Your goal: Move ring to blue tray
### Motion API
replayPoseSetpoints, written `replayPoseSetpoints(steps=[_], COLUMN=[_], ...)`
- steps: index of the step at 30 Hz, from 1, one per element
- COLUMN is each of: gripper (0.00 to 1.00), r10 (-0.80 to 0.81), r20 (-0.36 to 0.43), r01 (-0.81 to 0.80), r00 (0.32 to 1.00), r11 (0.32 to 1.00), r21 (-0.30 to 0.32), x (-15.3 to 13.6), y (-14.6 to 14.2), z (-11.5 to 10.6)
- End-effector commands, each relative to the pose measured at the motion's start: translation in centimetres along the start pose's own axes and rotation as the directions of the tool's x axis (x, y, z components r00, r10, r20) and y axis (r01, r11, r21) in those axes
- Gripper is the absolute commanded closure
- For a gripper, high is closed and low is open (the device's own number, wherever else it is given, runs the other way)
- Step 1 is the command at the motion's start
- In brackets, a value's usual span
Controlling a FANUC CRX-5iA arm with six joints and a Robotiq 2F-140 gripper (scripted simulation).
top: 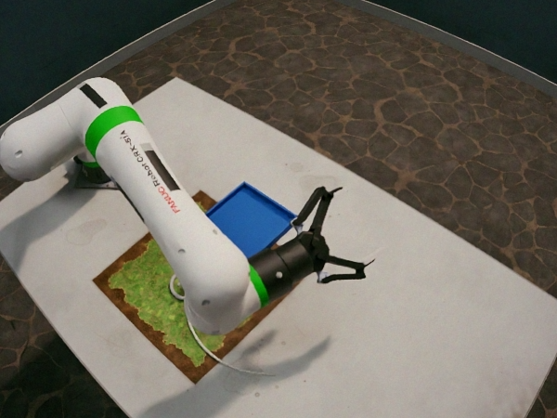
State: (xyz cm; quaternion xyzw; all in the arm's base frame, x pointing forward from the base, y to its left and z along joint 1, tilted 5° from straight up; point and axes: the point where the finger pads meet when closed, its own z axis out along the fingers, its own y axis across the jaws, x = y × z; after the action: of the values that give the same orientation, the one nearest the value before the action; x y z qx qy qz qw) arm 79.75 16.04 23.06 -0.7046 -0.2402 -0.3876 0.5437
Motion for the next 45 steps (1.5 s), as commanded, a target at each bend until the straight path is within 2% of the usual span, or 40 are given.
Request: replayPoseSetpoints(steps=[1,18,21,24,26,27,28,29,30,34,36,38,39,41,42,44,45], gripper=[0.00,0.00,0.00,0.00,0.00,0.00,0.00,0.00,0.00,0.00,0.00,0.00,0.00,0.00,0.00,0.00,0.00], r10=[-0.002,-0.003,-0.018,-0.068,-0.131,-0.131,-0.168,-0.168,-0.206,-0.206,-0.280,-0.280,-0.312,-0.312,-0.340,-0.340,-0.361], r20=[-0.001,0.000,0.028,0.130,0.252,0.252,0.325,0.325,0.405,0.405,0.567,0.567,0.644,0.644,0.714,0.714,0.777], r01=[0.002,0.003,0.018,0.071,0.141,0.141,0.184,0.184,0.231,0.231,0.330,0.330,0.378,0.378,0.424,0.424,0.466], r00=[1.000,1.000,0.999,0.989,0.959,0.959,0.930,0.930,0.891,0.891,0.775,0.775,0.699,0.699,0.612,0.612,0.516], r11=[1.000,1.000,1.000,0.997,0.990,0.990,0.983,0.983,0.973,0.973,0.944,0.944,0.925,0.925,0.903,0.903,0.879], r21=[0.000,0.000,-0.004,-0.018,-0.021,-0.021,-0.018,-0.018,-0.012,-0.012,0.016,0.016,0.038,0.038,0.066,0.066,0.100], x=[0.1,0.1,-0.3,-1.7,-3.4,-3.4,-4.5,-4.5,-5.7,-5.7,-8.3,-8.3,-9.7,-9.7,-11.1,-11.1,-12.6], y=[-0.1,-0.1,-0.3,-0.8,-1.6,-1.6,-2.0,-2.0,-2.5,-2.5,-3.6,-3.6,-4.2,-4.2,-4.7,-4.7,-5.3], z=[0.0,0.0,-0.6,-2.9,-5.4,-5.4,-6.9,-6.9,-8.7,-8.7,-12.6,-12.6,-14.7,-14.7,-16.8,-16.8,-19.0])
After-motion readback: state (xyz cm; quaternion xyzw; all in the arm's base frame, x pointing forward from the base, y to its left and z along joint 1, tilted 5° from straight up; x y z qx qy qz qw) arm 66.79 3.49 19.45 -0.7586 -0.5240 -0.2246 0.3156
